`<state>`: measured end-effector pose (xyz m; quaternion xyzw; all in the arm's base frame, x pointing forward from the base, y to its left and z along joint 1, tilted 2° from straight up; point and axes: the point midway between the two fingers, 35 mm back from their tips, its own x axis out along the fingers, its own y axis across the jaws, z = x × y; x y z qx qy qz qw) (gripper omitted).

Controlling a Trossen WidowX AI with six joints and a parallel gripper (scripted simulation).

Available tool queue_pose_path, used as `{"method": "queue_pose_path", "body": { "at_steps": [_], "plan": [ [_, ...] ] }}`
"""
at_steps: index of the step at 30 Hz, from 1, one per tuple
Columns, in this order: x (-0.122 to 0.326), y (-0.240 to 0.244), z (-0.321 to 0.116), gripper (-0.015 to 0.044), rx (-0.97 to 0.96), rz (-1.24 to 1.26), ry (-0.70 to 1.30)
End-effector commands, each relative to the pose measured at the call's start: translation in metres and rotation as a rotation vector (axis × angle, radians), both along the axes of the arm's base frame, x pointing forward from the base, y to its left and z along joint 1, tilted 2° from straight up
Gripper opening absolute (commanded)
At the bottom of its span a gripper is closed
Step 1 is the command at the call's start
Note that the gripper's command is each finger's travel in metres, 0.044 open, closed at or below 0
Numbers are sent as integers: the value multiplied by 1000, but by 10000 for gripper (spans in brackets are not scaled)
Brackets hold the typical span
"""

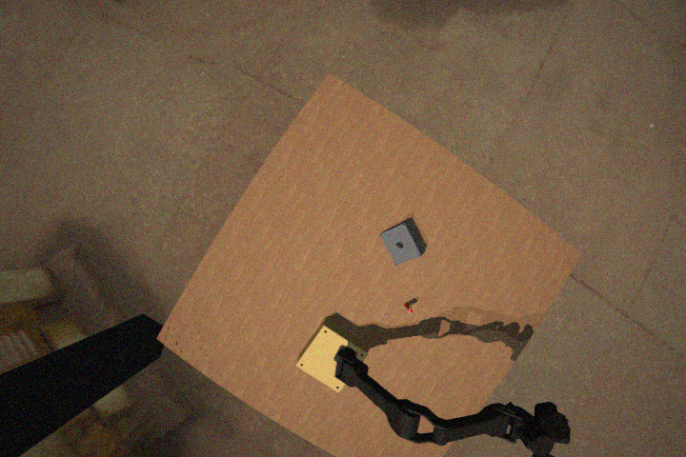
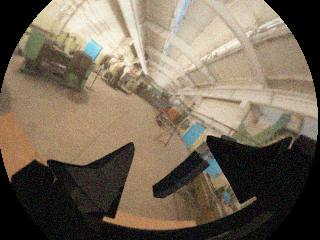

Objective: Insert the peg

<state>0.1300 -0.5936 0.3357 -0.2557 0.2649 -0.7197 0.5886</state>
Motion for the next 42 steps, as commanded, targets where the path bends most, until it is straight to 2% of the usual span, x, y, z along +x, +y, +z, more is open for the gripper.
{"method": "queue_pose_path", "body": {
  "at_steps": [1, 11, 22, 32, 42],
  "plan": [
    [32, 13, -28, 440, 122, 88, 128],
    [99, 59, -88, 440, 357, 316, 423],
    [155, 136, -156, 440, 573, 618, 766],
    [179, 221, -209, 440, 720, 916, 1065],
    [179, 313, -253, 440, 831, 1239, 1351]
  ]
}}
